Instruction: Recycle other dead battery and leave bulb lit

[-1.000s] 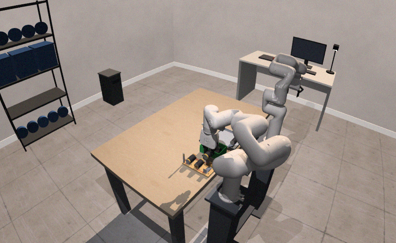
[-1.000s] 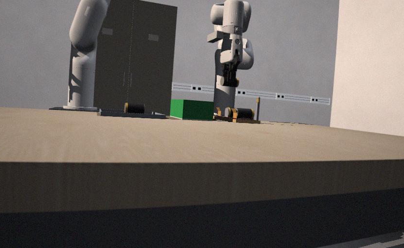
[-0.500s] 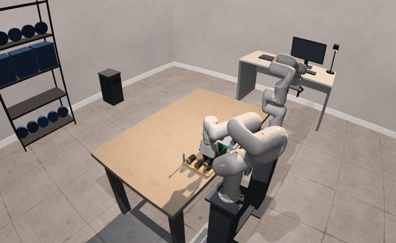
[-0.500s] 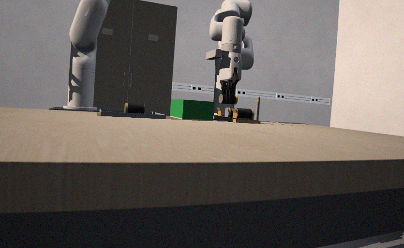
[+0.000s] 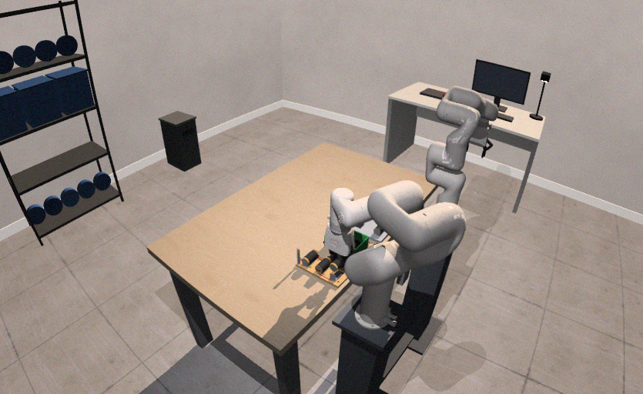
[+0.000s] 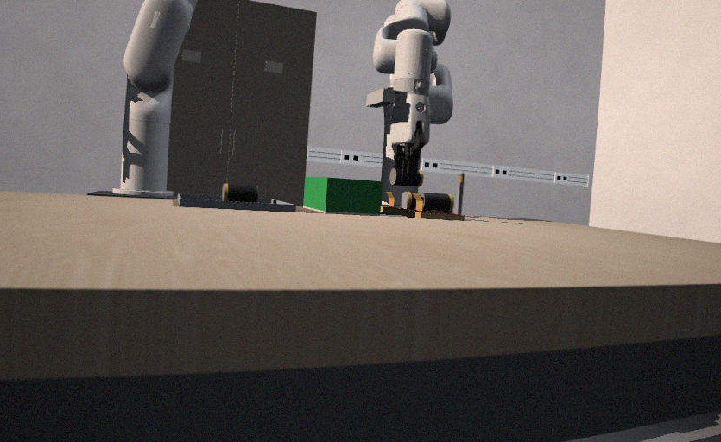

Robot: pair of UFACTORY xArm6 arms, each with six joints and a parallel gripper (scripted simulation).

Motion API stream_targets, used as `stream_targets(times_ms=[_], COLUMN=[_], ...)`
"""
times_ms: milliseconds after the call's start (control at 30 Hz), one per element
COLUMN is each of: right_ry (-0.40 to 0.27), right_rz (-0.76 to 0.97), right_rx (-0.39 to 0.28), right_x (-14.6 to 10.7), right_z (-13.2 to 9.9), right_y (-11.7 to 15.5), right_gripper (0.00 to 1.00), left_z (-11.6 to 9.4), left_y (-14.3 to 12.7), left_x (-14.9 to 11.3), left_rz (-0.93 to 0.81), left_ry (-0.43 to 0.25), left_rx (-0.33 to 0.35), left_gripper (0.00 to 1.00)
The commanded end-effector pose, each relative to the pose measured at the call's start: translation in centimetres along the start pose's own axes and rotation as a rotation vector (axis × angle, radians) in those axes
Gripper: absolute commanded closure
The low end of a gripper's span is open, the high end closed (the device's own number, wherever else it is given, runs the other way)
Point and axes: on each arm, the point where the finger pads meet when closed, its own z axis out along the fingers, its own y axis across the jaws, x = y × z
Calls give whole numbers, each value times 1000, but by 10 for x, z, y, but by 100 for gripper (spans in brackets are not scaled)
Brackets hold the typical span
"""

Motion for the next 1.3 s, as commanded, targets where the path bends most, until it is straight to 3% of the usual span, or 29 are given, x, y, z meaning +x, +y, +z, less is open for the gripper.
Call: stream_targets(times_ms=[0,1267], right_ry=[18,18], right_rz=[-9,-9], right_rx=[-4,-4], right_x=[3,3], right_z=[-6,-6], right_y=[0,0], right_gripper=[0,0], left_z=[-4,12], left_y=[-4,-4], left_x=[4,4], left_rz=[-4,-5], left_ry=[9,9], left_rx=[13,13], left_gripper=[72,72])
